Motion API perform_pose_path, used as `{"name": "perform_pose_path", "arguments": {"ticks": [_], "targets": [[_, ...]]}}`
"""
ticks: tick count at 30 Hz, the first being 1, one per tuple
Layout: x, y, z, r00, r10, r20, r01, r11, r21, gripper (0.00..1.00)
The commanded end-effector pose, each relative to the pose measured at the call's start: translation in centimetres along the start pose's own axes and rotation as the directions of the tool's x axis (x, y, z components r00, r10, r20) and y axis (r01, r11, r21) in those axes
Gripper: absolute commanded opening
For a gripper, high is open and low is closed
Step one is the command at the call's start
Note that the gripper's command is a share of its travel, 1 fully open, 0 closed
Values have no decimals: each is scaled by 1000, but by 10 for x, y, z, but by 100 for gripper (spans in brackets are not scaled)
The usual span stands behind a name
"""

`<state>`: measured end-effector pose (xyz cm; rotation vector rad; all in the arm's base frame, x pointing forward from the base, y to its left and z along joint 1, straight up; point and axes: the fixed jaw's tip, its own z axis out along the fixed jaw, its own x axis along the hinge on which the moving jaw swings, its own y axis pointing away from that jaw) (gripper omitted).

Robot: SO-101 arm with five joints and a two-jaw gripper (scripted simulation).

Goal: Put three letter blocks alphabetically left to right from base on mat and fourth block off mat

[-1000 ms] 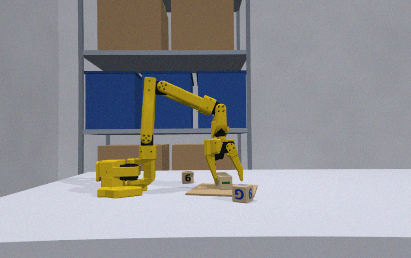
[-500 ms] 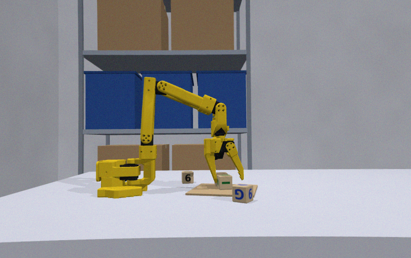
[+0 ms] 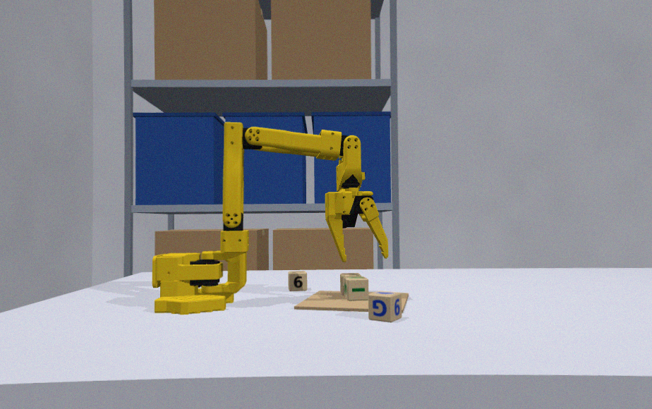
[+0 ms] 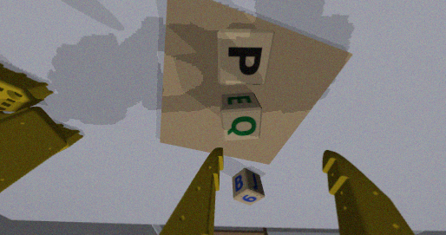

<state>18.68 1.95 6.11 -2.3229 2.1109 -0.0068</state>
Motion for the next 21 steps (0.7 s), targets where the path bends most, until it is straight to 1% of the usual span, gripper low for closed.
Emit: {"name": "perform_pose_path", "arguments": {"ticks": [1,6,21], "targets": [[-2,-10,-32,1000,-2,4,1,991,131,36],[-2,-9,-37,1000,-2,4,1,991,131,36],[-2,-9,-37,1000,-2,4,1,991,131,36]]}}
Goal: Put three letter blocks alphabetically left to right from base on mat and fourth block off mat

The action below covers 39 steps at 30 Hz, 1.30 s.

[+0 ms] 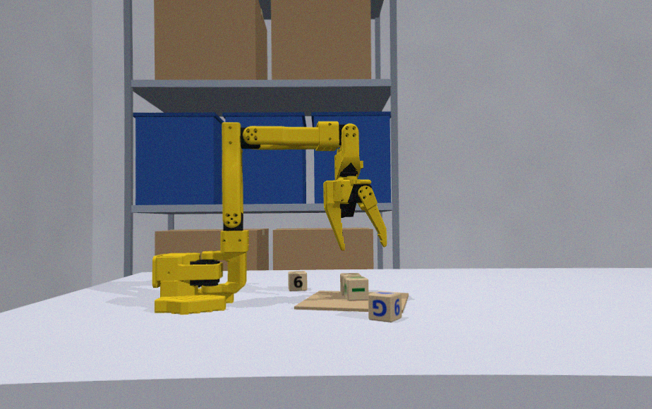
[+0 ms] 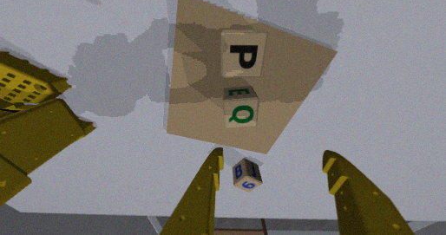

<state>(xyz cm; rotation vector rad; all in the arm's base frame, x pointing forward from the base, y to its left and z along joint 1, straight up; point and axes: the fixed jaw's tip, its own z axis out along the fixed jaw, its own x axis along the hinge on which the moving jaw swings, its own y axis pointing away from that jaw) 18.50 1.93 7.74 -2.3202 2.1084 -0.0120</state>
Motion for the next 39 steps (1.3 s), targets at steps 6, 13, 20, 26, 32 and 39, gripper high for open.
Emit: {"name": "perform_pose_path", "arguments": {"ticks": [6,13,20,26,32,39], "targets": [[-2,-10,-20,1000,-2,4,1,992,126,36],[-2,-11,-28,1000,-2,4,1,986,168,36],[-2,-11,-57,1000,-3,7,0,941,338,35],[-2,-9,-77,1000,-3,9,-1,893,450,35],[-1,-3,-98,1000,-5,11,-2,827,562,35],[-1,-1,-103,1000,-5,11,-3,810,586,35]]}}
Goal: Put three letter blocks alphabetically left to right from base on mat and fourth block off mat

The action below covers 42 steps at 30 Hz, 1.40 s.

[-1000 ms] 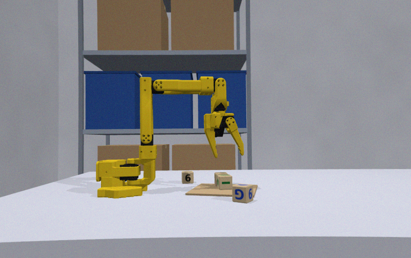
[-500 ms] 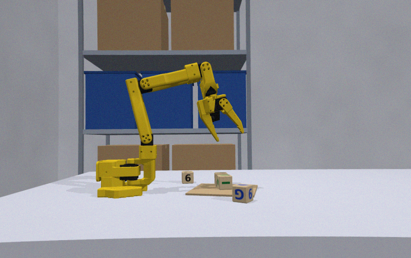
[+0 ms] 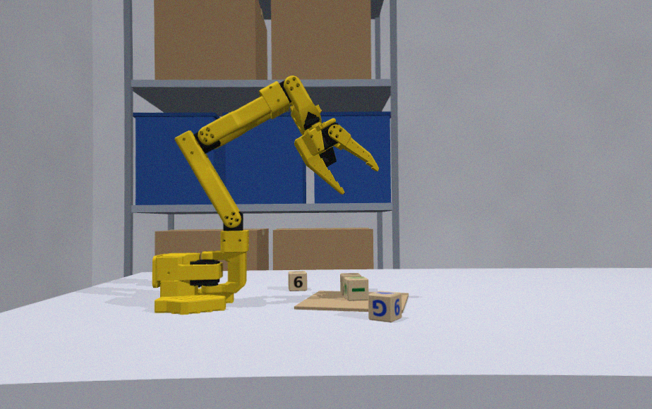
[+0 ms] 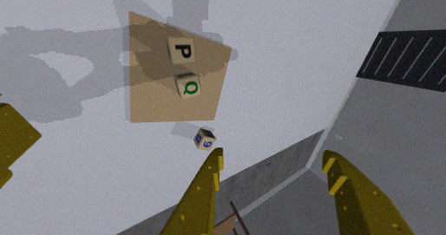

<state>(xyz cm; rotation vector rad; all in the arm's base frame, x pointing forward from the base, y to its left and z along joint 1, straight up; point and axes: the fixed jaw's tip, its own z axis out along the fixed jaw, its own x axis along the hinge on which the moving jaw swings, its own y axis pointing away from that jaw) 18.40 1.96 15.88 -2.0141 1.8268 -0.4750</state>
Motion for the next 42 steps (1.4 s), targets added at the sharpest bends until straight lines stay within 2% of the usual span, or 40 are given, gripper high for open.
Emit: {"name": "perform_pose_path", "arguments": {"ticks": [1,21,35,42], "targets": [[-1,-11,-18,1000,1,6,-2,993,122,35],[-8,-11,-17,997,66,33,-69,990,120,35],[-27,-11,-16,964,244,105,-254,963,94,35],[-44,-9,-15,904,396,159,-408,912,50,35]]}}
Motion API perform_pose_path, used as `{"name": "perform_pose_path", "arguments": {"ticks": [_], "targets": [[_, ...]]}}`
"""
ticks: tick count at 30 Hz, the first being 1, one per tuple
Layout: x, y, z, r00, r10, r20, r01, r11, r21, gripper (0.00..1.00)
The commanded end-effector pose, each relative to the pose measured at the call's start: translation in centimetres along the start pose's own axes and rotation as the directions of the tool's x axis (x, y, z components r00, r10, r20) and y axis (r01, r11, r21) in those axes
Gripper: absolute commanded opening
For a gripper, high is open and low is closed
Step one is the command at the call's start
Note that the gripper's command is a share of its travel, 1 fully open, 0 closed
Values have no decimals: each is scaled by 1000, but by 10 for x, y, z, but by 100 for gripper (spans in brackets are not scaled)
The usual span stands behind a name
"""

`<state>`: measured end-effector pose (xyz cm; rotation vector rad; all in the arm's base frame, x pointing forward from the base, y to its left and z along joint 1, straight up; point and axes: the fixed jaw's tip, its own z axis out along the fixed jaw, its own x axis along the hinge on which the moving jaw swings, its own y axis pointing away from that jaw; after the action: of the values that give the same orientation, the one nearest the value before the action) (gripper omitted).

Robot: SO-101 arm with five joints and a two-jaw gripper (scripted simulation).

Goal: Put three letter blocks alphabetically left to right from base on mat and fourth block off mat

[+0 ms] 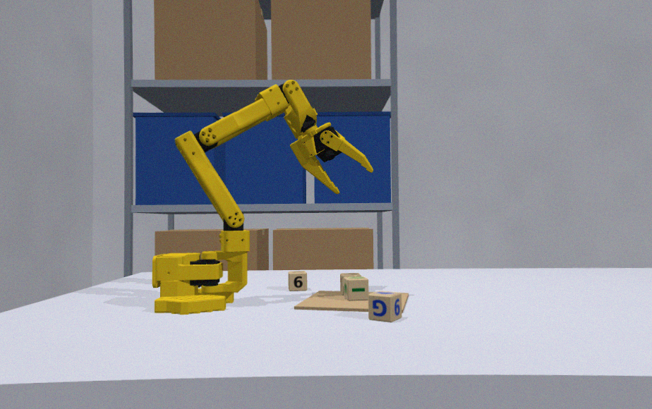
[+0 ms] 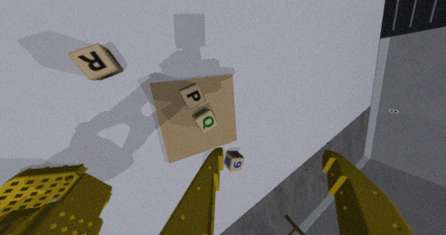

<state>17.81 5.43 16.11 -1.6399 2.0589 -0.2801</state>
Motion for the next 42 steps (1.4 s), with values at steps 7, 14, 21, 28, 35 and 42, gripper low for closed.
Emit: {"name": "perform_pose_path", "arguments": {"ticks": [7,14,21,28,35,42], "targets": [[-30,3,-10,959,257,123,-260,965,12,35],[-43,12,-10,905,401,145,-399,916,-45,35],[-61,25,-11,793,592,145,-576,806,-136,35],[-72,34,-12,696,708,122,-682,704,-199,35],[-86,48,-14,552,832,65,-792,547,-272,35],[-96,60,-17,419,908,-3,-861,396,-318,35]]}}
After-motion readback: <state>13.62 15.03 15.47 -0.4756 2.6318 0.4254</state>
